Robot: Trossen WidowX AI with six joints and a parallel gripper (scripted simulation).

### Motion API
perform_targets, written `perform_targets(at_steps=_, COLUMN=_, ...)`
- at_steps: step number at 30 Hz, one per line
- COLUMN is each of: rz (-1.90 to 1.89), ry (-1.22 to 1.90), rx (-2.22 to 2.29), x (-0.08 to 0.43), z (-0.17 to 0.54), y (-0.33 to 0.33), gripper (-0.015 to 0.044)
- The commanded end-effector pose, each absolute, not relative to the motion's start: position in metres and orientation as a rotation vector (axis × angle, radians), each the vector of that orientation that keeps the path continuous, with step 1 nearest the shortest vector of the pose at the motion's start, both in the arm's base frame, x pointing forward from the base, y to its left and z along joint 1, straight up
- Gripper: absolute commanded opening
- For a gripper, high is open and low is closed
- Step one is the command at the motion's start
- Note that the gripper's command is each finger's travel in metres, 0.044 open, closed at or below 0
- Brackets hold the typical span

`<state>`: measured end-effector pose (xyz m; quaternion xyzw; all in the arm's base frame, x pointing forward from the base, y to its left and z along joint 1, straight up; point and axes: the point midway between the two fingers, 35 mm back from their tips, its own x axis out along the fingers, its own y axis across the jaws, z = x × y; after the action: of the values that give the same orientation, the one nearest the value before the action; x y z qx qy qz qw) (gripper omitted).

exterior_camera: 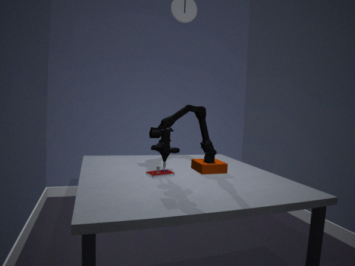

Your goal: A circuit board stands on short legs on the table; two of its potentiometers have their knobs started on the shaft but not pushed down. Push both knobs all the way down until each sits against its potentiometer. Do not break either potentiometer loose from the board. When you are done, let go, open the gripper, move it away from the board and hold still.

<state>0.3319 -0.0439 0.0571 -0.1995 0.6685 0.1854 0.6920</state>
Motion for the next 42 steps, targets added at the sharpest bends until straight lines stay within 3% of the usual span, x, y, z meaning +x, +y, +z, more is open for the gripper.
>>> perform_targets(at_steps=1, rz=0.422, ry=1.493, rx=-0.445, x=0.3315, z=0.0540, y=-0.0429, gripper=0.0000)
perform_targets(at_steps=42, rz=0.422, ry=1.493, rx=-0.445, x=0.3317, z=0.0444, y=-0.0429, gripper=0.0000)
